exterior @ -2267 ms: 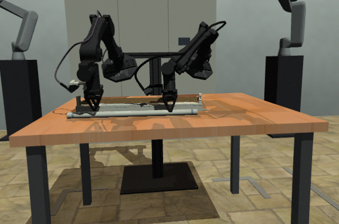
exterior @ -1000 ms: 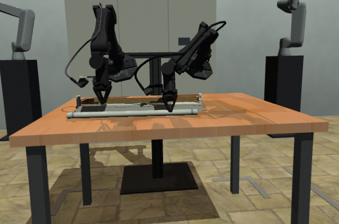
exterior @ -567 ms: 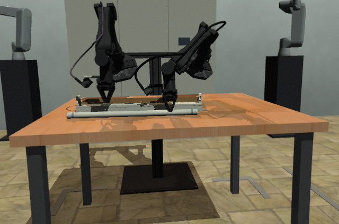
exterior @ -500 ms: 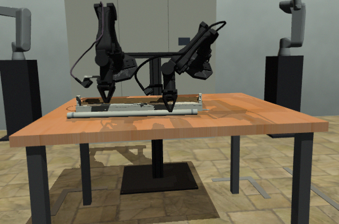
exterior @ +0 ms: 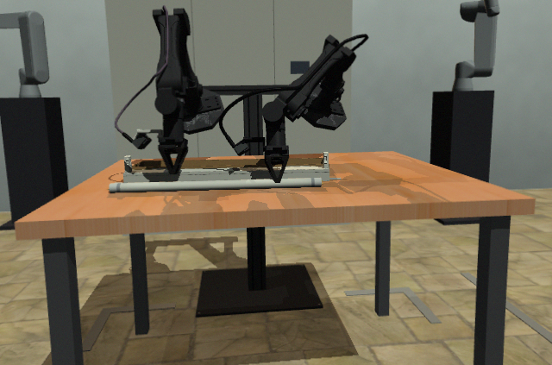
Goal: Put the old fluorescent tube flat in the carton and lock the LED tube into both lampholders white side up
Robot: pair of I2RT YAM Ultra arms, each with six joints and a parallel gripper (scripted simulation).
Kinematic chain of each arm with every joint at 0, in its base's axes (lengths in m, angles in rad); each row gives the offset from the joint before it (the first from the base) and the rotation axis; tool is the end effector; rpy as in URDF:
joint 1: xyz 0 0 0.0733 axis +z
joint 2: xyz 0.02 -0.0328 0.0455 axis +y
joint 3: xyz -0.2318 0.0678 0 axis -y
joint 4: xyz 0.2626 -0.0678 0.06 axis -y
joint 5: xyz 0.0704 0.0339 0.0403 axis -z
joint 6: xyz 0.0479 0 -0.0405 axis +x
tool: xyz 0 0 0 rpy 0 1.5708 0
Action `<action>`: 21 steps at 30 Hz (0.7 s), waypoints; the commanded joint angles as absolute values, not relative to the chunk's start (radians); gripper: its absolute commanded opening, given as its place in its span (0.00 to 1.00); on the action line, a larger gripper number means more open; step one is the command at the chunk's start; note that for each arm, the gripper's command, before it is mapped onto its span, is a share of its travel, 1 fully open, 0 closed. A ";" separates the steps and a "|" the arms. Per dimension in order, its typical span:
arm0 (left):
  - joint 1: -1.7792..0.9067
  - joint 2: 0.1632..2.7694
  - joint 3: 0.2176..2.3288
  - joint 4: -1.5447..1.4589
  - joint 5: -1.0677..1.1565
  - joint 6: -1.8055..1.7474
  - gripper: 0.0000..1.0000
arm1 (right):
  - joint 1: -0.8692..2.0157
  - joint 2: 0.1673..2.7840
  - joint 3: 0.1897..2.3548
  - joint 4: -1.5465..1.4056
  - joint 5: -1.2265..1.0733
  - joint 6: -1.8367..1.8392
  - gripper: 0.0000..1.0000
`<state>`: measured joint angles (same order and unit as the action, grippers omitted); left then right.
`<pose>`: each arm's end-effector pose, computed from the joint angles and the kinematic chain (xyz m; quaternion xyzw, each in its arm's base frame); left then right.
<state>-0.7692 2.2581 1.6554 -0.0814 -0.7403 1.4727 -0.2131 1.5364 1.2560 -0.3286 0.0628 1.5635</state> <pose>0.3819 -0.3233 0.1315 0.6909 0.5059 0.4446 0.2628 0.3689 -0.0818 0.2677 0.6968 0.5476 0.2673 0.3783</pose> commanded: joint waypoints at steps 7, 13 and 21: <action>-0.799 2.244 1.667 -0.096 -0.729 1.472 0.11 | -0.215 1.611 1.309 -0.291 0.075 1.557 0.49; -0.799 2.244 1.667 -0.096 -0.729 1.472 0.11 | -0.234 1.665 1.322 -0.256 0.048 1.553 0.49; -0.799 2.244 1.667 -0.096 -0.729 1.472 0.11 | -0.213 1.637 1.330 -0.297 0.069 1.554 0.49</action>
